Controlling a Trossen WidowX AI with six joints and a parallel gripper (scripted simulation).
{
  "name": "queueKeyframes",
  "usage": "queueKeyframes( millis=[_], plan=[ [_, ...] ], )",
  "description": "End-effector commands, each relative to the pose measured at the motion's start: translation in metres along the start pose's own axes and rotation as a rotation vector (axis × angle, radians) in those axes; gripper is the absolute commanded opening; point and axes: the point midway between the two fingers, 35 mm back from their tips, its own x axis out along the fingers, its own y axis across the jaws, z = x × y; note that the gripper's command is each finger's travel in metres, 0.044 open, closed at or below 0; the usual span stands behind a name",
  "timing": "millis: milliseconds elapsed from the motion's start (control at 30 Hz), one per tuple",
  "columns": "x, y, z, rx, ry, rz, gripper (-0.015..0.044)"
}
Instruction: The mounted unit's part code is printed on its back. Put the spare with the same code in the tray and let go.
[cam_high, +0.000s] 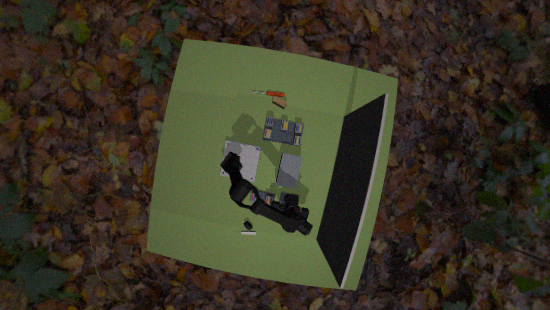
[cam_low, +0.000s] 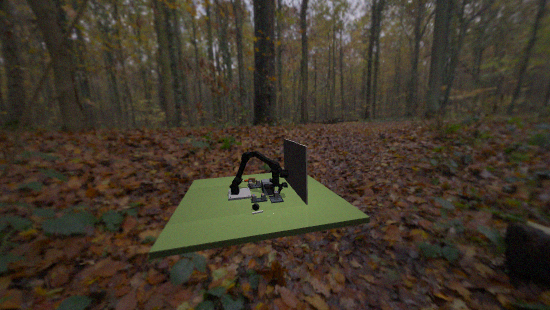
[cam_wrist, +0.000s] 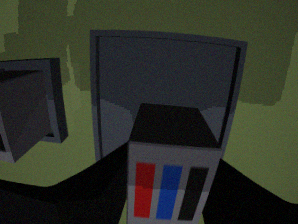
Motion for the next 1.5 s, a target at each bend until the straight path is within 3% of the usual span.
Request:
queueKeyframes(
  millis=[0, 367, 933, 1033, 1267, 1467],
  plan=[
    [0.005, 0.001, 0.001, -0.004, -0.005, 0.001, 0.0],
    [0.011, 0.003, 0.002, -0.004, -0.005, 0.001, 0.0],
    [0.008, 0.002, 0.001, 0.0, 0.0, 0.0, 0.044],
    [-0.002, 0.0, 0.0, 0.0, -0.001, 0.0, 0.044],
    [-0.096, 0.002, 0.001, -0.004, -0.005, 0.001, 0.044],
    [-0.098, 0.003, 0.001, -0.004, -0.005, 0.001, 0.044]
  ],
)
